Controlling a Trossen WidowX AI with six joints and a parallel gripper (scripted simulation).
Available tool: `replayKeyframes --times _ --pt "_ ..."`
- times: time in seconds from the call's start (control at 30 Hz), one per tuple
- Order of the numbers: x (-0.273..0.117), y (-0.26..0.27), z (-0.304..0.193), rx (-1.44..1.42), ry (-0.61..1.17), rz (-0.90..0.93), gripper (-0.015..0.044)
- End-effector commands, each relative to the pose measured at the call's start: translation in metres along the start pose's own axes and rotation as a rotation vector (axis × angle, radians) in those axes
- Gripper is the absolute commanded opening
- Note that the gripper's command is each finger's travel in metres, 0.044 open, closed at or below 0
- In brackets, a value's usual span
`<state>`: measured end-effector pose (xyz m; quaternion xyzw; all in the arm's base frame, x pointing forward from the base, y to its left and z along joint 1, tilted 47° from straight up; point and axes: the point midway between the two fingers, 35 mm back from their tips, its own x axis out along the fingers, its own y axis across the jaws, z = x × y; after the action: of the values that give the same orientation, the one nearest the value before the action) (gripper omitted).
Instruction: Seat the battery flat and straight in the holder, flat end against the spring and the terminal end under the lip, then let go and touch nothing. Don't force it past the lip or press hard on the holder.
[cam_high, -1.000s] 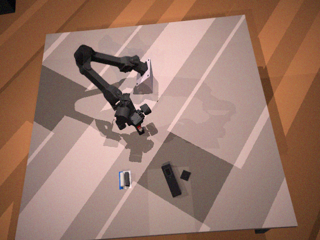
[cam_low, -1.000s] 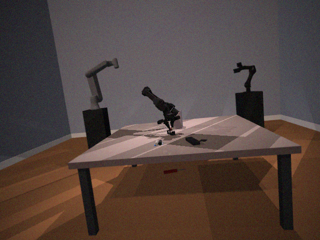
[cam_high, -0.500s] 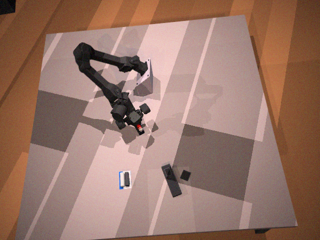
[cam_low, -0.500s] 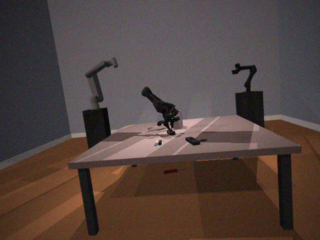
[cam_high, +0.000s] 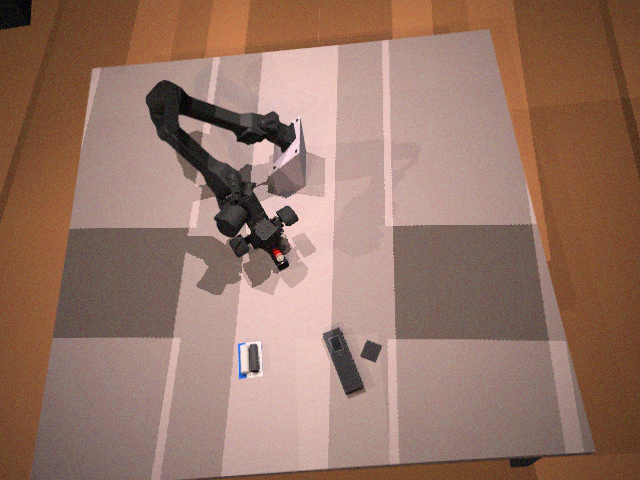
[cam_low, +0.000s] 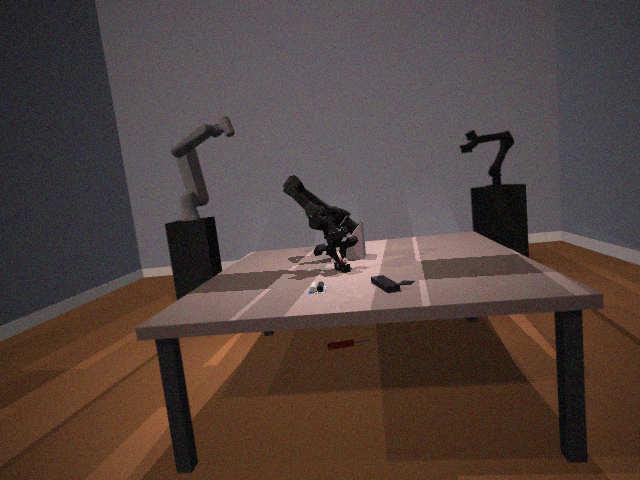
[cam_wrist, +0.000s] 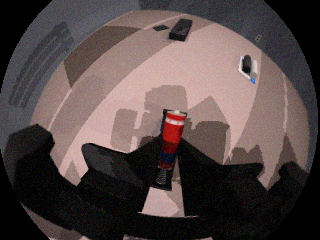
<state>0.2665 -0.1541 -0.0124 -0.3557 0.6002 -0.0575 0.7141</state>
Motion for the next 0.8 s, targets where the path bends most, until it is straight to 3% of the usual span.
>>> replayKeyframes --times 0.0,0.77 --pt "0.000 0.000 0.000 -0.008 -0.017 0.003 0.0062" --pt "-0.007 0.001 -0.019 -0.009 -0.017 0.005 0.0062"
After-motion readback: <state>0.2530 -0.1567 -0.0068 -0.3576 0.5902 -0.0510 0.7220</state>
